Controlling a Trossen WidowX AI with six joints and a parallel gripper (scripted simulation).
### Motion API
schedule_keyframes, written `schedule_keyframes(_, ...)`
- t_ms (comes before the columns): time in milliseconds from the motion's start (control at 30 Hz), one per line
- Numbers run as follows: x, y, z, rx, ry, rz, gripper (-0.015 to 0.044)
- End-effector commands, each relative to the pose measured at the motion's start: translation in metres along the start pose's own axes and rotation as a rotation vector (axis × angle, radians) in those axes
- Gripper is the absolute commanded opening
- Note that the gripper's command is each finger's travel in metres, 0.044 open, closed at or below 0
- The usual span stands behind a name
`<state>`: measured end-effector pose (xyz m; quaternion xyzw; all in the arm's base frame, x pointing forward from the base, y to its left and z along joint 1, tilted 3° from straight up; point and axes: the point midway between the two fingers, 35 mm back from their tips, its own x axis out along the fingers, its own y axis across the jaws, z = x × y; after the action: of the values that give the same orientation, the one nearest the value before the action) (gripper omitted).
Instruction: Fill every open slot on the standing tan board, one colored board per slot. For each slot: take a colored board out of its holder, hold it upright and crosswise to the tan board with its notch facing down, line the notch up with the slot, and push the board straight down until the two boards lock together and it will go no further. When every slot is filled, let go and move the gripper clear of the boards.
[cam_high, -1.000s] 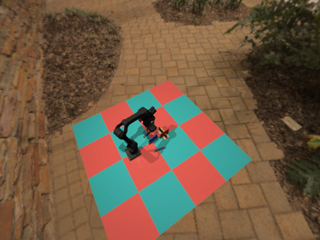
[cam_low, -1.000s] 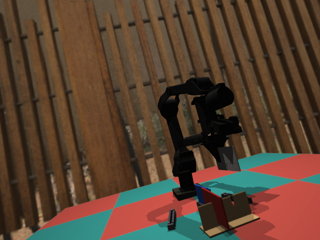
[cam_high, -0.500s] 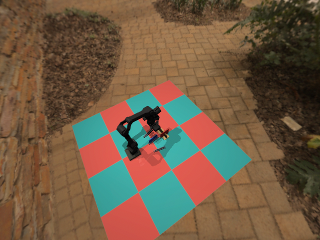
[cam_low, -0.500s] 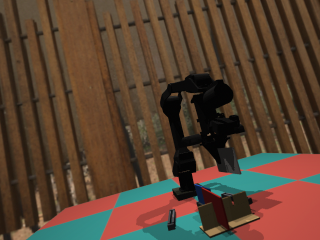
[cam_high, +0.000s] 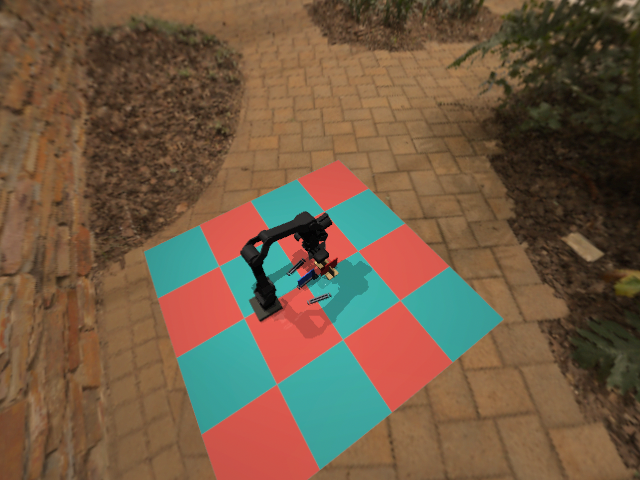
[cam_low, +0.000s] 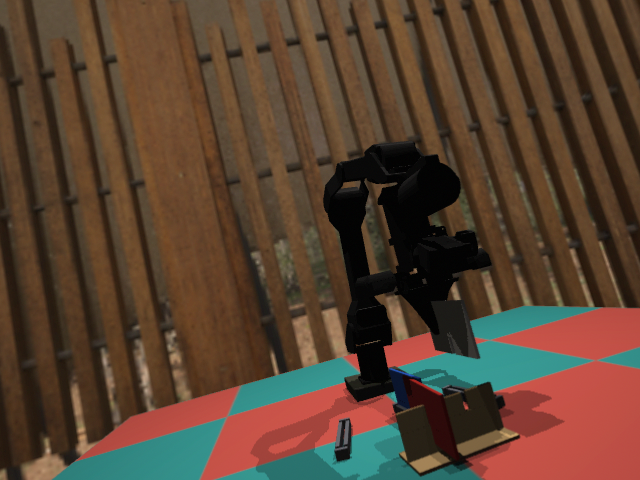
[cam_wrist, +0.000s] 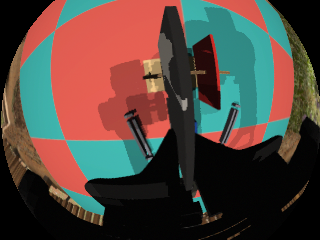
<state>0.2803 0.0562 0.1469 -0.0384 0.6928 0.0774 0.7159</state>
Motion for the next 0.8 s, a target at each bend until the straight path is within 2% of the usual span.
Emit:
schedule_keyframes(0, 0.003, -0.006, 0.007, 0.007, 0.005, 0.004, 0.0)
schedule_keyframes(767, 0.025, -0.015, 0.018, 0.023, 0.005, 0.004, 0.0)
